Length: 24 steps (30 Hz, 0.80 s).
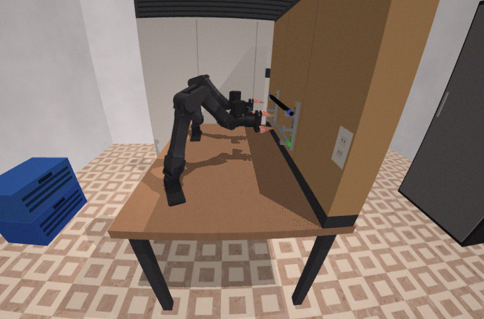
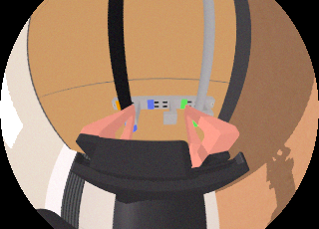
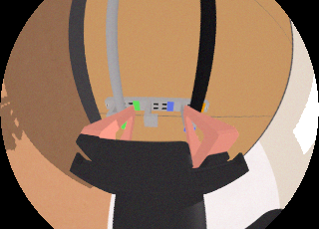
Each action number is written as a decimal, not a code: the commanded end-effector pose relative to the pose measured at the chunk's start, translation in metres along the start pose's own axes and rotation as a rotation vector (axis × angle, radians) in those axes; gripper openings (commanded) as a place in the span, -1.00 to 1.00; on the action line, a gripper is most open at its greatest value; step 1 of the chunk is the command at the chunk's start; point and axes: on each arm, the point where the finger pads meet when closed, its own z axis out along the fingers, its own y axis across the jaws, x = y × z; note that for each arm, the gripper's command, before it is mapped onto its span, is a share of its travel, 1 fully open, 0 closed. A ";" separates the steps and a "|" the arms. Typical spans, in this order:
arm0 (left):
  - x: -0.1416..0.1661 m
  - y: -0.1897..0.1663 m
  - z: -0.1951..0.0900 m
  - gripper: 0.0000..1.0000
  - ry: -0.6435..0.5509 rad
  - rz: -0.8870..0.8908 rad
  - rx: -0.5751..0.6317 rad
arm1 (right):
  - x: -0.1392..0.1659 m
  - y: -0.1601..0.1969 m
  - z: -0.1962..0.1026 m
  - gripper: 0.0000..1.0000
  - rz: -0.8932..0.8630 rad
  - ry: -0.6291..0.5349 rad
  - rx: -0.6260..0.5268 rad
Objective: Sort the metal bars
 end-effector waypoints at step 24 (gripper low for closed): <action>-0.003 0.066 0.001 0.39 -0.002 -0.009 -0.015 | -0.004 -0.070 -0.003 0.37 0.018 -0.006 0.016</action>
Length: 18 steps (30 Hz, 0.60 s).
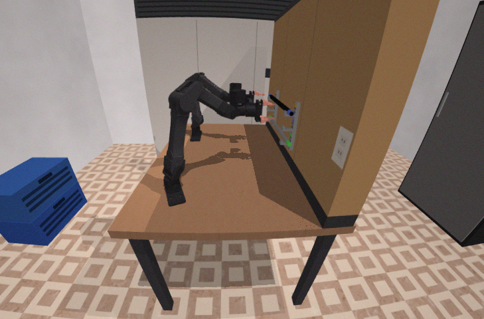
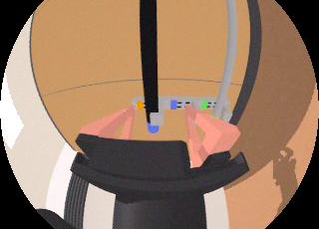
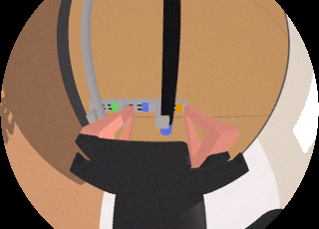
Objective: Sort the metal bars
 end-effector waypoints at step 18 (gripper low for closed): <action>-0.002 0.015 0.017 0.39 -0.002 -0.008 -0.011 | -0.002 -0.016 0.015 0.37 0.010 -0.005 0.007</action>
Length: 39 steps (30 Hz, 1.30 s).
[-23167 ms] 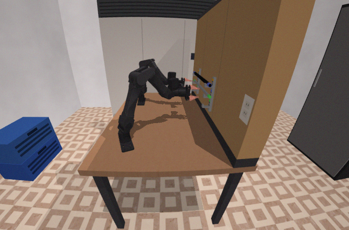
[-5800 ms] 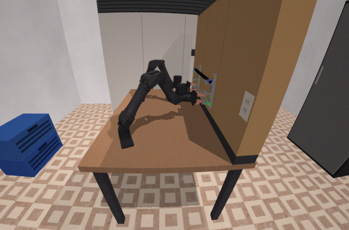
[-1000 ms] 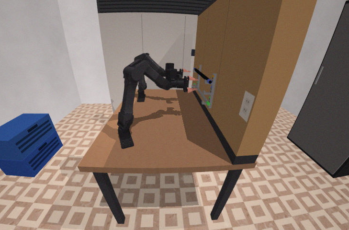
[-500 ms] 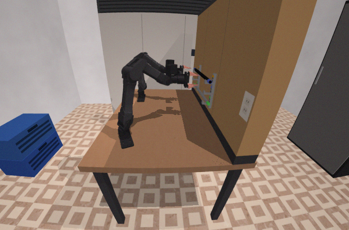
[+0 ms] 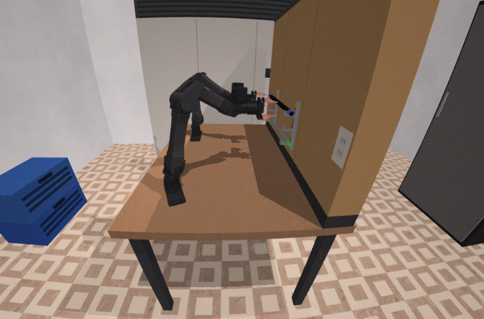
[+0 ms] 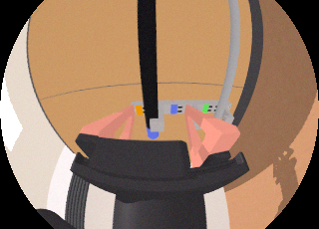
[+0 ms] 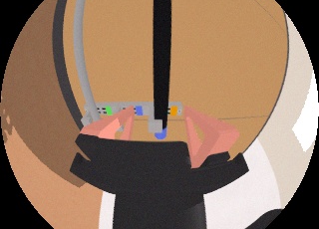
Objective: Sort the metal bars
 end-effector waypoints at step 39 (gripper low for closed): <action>0.002 0.016 0.043 0.39 -0.002 -0.012 -0.024 | 0.000 -0.003 0.045 0.37 0.002 0.001 -0.001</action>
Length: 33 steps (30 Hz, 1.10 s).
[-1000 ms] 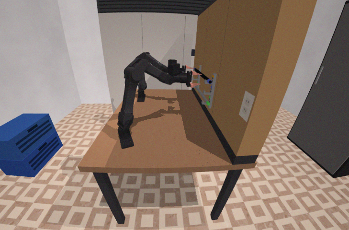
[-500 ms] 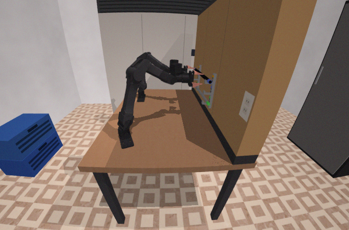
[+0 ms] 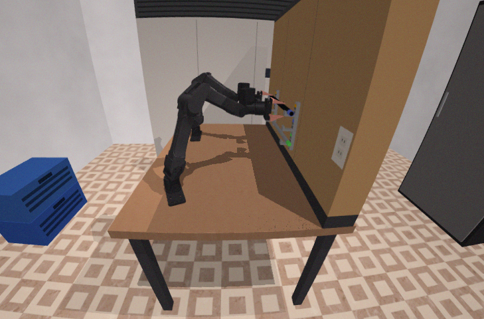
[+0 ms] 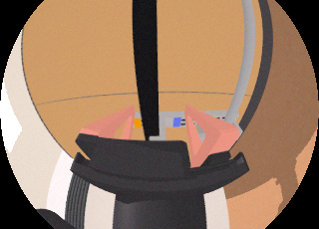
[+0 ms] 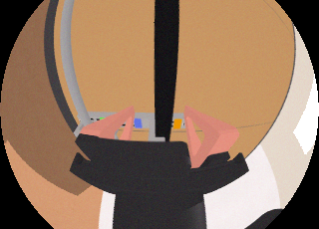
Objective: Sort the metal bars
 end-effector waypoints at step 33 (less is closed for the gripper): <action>0.004 0.014 0.013 -0.28 0.002 -0.010 -0.021 | 0.002 -0.006 0.015 -0.30 0.007 0.002 0.004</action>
